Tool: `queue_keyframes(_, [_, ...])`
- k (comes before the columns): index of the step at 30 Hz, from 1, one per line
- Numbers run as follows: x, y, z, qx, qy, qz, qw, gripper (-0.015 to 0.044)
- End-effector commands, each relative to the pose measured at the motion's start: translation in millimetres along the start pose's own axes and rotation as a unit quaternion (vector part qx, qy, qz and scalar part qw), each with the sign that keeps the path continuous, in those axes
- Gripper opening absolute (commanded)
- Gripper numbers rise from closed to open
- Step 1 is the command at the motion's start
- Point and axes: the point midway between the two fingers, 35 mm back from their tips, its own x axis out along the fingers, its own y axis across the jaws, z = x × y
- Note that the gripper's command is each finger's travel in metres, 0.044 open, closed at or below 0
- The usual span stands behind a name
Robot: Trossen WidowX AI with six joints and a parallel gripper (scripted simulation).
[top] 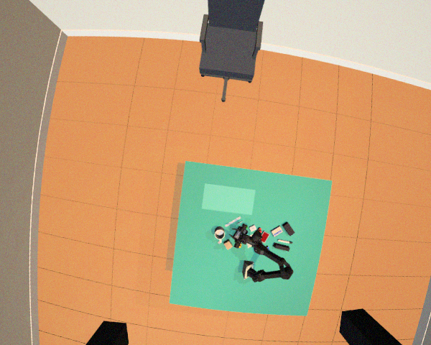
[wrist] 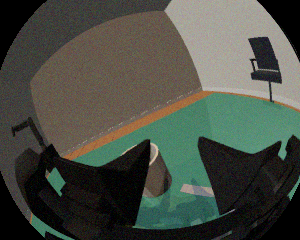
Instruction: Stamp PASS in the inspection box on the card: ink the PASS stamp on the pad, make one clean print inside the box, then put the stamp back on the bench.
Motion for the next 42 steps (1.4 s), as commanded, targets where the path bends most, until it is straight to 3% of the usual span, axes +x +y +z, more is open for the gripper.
queue_keyframes(1, [14.2, -39.2, -21.5, 0.280, 0.279, -0.151, 0.906, 0.0226])
queue_keyframes(11, [-19.8, -53.4, -15.0, 0.361, 0.393, -0.316, 0.785, 0.0226])
queue_keyframes(17, [-50.2, -61.6, 2.4, 0.366, 0.423, -0.427, 0.710, 0.0226])
queue_keyframes(23, [-84.9, -57.2, 12.8, 0.338, 0.471, -0.485, 0.655, 0.0226])
queue_keyframes(42, [-85.4, -58.6, 13.1, 0.337, 0.472, -0.488, 0.653, 0.0226])
